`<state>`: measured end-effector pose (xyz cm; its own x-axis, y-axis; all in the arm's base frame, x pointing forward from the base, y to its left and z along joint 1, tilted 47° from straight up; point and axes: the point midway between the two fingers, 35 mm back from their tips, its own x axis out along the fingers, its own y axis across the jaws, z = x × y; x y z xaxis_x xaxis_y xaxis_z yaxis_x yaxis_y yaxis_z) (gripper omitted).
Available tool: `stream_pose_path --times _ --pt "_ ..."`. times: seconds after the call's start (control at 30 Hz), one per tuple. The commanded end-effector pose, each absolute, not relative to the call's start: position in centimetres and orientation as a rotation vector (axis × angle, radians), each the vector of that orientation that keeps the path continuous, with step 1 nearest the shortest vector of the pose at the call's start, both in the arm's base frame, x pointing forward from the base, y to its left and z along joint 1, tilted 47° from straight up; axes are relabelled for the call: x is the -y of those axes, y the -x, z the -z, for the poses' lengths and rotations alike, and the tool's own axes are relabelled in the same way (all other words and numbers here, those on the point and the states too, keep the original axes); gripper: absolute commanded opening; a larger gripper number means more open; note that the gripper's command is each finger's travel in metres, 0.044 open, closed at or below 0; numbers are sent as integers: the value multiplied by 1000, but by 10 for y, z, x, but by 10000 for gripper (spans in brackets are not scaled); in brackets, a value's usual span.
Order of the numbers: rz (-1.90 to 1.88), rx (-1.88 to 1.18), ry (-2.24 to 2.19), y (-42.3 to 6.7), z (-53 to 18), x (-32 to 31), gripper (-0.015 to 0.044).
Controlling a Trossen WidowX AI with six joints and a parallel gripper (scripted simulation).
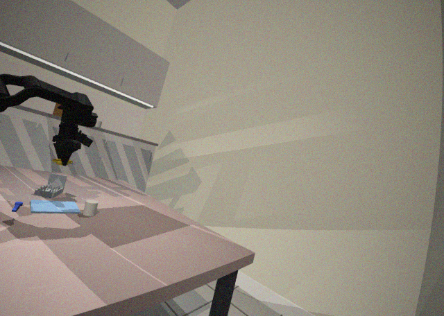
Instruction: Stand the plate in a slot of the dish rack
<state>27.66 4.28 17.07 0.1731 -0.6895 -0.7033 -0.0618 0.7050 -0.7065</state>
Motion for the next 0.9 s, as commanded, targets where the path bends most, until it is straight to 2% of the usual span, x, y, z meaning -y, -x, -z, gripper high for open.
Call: stream_pose_path --times 0.0,0.6,0.87 --pt "493 -1337 692 -276 -180 -53 0" --pt "855 -1223 305 -250 -100 -127 0" --pt "870 -1219 291 -248 -96 -129 0"
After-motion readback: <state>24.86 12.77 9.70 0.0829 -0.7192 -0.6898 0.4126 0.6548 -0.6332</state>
